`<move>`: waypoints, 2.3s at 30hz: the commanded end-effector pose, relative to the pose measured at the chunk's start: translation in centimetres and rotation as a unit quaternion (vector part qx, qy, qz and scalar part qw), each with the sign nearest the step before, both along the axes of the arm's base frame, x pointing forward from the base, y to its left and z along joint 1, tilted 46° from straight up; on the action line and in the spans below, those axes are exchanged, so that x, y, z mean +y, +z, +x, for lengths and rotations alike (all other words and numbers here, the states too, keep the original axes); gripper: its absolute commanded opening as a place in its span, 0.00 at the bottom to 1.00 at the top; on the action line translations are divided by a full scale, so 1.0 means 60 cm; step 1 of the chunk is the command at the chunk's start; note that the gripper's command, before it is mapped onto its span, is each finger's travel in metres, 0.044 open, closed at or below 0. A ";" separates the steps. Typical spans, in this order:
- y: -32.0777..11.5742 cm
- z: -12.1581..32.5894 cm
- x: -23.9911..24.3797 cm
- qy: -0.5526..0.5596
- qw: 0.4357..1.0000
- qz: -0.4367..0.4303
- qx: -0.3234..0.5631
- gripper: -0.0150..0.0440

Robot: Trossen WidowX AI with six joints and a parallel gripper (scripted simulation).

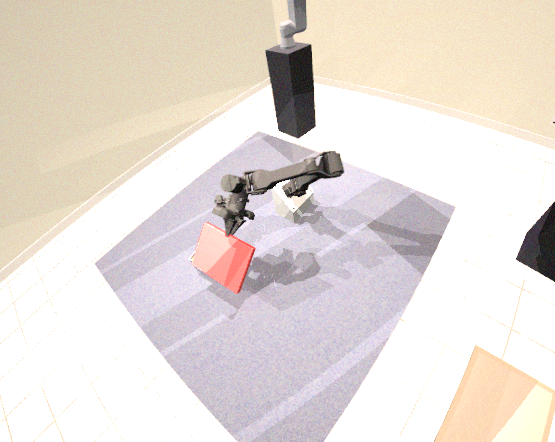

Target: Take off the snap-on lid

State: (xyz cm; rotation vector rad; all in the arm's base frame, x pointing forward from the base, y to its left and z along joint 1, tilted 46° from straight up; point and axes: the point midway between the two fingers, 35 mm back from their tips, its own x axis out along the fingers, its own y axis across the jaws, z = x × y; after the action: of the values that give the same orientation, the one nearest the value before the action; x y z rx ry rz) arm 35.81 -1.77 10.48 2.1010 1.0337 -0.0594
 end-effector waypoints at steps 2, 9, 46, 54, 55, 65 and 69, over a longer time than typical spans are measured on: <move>0.012 -0.008 0.011 -0.003 1.000 0.001 0.002 0.25; 0.028 -0.016 0.026 -0.003 1.000 0.001 0.002 0.25; 0.113 -0.061 0.104 -0.003 1.000 0.002 0.003 0.25; 0.131 -0.071 0.121 -0.003 1.000 0.002 0.003 0.25; 0.133 -0.072 0.123 -0.003 1.000 0.003 0.004 0.25; 0.156 -0.084 0.144 -0.003 1.000 0.003 0.004 0.25; 0.166 -0.089 0.153 -0.003 1.000 0.003 0.004 0.25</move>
State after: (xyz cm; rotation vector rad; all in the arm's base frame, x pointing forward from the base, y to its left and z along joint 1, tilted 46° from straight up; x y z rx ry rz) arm 30.62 7.07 19.52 2.1083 1.0468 -0.0721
